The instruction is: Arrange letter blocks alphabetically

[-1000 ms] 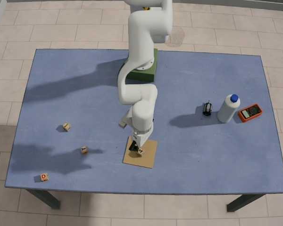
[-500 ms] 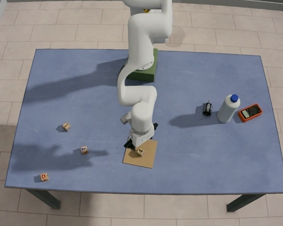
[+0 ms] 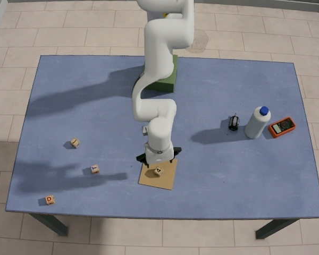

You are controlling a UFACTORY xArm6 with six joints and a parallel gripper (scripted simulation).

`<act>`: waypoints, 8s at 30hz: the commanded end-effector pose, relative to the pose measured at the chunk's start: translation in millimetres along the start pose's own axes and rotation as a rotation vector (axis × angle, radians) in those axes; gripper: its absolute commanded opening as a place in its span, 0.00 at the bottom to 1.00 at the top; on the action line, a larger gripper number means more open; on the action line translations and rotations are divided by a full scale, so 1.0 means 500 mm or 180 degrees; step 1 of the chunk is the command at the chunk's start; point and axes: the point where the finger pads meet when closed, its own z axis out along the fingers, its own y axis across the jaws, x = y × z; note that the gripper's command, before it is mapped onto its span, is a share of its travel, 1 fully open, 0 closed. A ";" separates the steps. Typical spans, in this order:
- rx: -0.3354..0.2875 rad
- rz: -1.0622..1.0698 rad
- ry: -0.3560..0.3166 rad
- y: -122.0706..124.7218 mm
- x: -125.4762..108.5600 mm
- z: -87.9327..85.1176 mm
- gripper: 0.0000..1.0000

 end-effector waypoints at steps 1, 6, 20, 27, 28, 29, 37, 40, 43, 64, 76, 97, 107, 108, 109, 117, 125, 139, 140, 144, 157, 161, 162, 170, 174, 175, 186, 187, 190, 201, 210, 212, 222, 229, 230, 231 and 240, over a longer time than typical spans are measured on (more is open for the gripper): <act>0.0046 0.0441 -0.0005 -0.001 -0.003 0.006 1.00; 0.0045 0.0914 -0.0008 -0.001 -0.003 0.014 1.00; 0.0042 0.2148 -0.0017 -0.002 -0.002 0.037 1.00; 0.0040 0.2603 -0.0020 -0.002 -0.001 0.046 1.00; 0.0040 0.2610 -0.0020 -0.002 -0.001 0.046 1.00; 0.0040 0.2611 -0.0020 -0.002 -0.001 0.046 1.00; 0.0040 0.2611 -0.0020 -0.002 -0.001 0.046 0.69; 0.0040 0.2611 -0.0020 -0.002 -0.001 0.046 0.69; 0.0040 0.2611 -0.0020 -0.002 -0.001 0.046 0.69; 0.0044 0.2613 -0.0020 -0.002 -0.001 0.056 0.69; 0.0044 0.2613 -0.0020 -0.002 -0.001 0.083 0.69; 0.0044 0.2613 -0.0019 -0.001 -0.001 0.139 0.69; 0.0044 0.2613 -0.0019 -0.001 -0.002 0.149 0.69; 0.0044 0.2613 -0.0019 -0.001 -0.002 0.150 0.69; 0.0044 0.2613 -0.0019 -0.001 -0.002 0.150 0.69; 0.0044 0.2613 -0.0019 -0.001 -0.002 0.151 0.69; 0.0044 0.2613 -0.0019 -0.001 -0.002 0.152 0.69; 0.0044 0.2613 -0.0019 -0.001 -0.001 0.187 0.69; 0.0044 0.2613 -0.0019 -0.001 -0.001 0.191 0.69; 0.0044 0.2613 -0.0019 -0.002 -0.001 0.207 0.69; 0.0044 0.2613 -0.0019 -0.002 -0.001 0.222 0.69; 0.0044 0.2613 -0.0019 -0.002 -0.001 0.222 0.69; 0.0044 0.2613 -0.0019 -0.002 -0.001 0.222 0.69; 0.0044 0.2613 -0.0019 -0.002 -0.001 0.222 0.69; 0.0044 0.2613 -0.0019 -0.002 -0.001 0.222 0.69; 0.0044 0.2613 -0.0019 -0.002 -0.001 0.222 0.69; 0.0044 0.2613 -0.0019 -0.002 -0.001 0.222 0.69; 0.0044 0.2613 -0.0019 -0.002 -0.001 0.222 0.69; 0.0044 0.2613 -0.0019 -0.002 -0.001 0.222 0.69; 0.0044 0.2613 -0.0019 -0.002 -0.001 0.222 0.48; 0.0044 0.2613 -0.0019 -0.002 -0.001 0.222 0.28; 0.0044 0.2613 -0.0019 -0.002 -0.001 0.222 0.28; 0.0044 0.2613 -0.0019 -0.002 -0.001 0.222 0.28; 0.0044 0.2613 -0.0019 -0.002 -0.001 0.222 0.28; 0.0044 0.2613 -0.0019 -0.002 -0.001 0.222 0.28; 0.0044 0.2613 -0.0019 -0.002 -0.001 0.222 0.28; 0.0044 0.2613 -0.0019 -0.002 -0.001 0.222 0.28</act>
